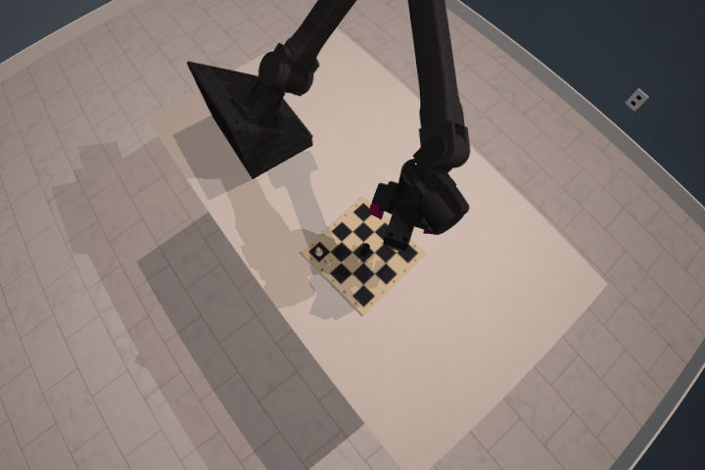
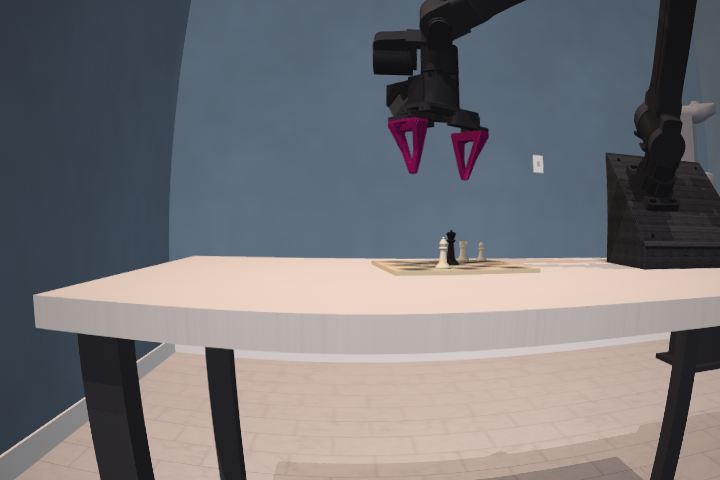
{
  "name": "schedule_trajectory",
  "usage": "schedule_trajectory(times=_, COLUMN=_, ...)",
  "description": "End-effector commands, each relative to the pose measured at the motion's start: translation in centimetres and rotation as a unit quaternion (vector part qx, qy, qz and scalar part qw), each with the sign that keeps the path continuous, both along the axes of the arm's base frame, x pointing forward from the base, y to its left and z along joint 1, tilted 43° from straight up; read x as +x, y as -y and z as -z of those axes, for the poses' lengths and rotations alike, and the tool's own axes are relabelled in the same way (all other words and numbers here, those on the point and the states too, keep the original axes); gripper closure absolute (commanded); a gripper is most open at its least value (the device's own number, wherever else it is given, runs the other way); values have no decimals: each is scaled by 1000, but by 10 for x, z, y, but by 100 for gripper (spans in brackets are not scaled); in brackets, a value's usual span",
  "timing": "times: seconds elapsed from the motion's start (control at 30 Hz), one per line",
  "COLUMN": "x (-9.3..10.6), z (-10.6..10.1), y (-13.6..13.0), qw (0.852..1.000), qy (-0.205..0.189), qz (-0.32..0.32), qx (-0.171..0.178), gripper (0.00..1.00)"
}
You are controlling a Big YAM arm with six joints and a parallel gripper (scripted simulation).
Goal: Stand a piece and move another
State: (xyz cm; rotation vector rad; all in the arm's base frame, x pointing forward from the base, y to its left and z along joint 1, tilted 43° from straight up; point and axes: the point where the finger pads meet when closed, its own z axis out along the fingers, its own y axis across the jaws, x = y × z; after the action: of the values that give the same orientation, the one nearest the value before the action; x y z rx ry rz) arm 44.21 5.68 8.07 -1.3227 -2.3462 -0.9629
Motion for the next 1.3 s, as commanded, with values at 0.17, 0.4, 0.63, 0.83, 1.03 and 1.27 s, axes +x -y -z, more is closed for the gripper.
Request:
schedule_trajectory(times=0.17, x=-1, z=15, y=-16, qw=967, qy=-178, qz=180, qx=18, gripper=0)
schedule_trajectory(times=0.4, x=0, z=16, y=-20, qw=906, qy=-298, qz=301, qx=29, gripper=0)
schedule_trajectory(times=0.63, x=1, z=16, y=-19, qw=902, qy=-302, qz=308, qx=29, gripper=64)
schedule_trajectory(times=0.83, x=1, z=14, y=-19, qw=902, qy=-300, qz=308, qx=30, gripper=64)
schedule_trajectory(times=1.03, x=1, z=14, y=-19, qw=903, qy=-299, qz=307, qx=30, gripper=64)
schedule_trajectory(times=1.27, x=1, z=14, y=-19, qw=903, qy=-298, qz=307, qx=30, gripper=64)
